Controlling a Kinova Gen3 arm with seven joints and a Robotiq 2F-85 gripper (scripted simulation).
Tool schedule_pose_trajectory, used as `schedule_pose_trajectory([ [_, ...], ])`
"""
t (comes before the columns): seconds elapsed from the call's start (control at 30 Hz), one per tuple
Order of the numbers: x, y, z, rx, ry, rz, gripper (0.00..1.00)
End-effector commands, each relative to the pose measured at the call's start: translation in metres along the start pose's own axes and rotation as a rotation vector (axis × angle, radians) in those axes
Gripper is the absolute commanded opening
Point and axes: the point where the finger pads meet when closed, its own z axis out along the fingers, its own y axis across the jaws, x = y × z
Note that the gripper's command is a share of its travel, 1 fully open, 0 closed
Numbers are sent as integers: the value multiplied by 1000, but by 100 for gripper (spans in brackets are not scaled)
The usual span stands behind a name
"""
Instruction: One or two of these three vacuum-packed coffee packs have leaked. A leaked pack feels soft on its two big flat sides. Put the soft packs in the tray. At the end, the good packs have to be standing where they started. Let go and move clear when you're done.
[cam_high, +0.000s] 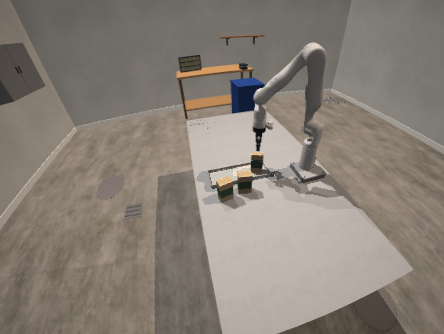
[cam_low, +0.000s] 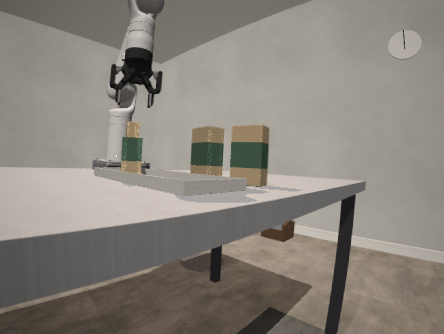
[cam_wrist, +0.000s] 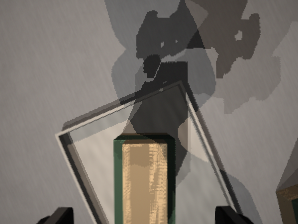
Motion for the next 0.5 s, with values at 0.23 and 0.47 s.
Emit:
schedule_pose_trajectory([
  [0.23,-9,12,-2,0,-5,-21,85],
  [0.47,-57,128,-2,5,-8,-185,85],
])
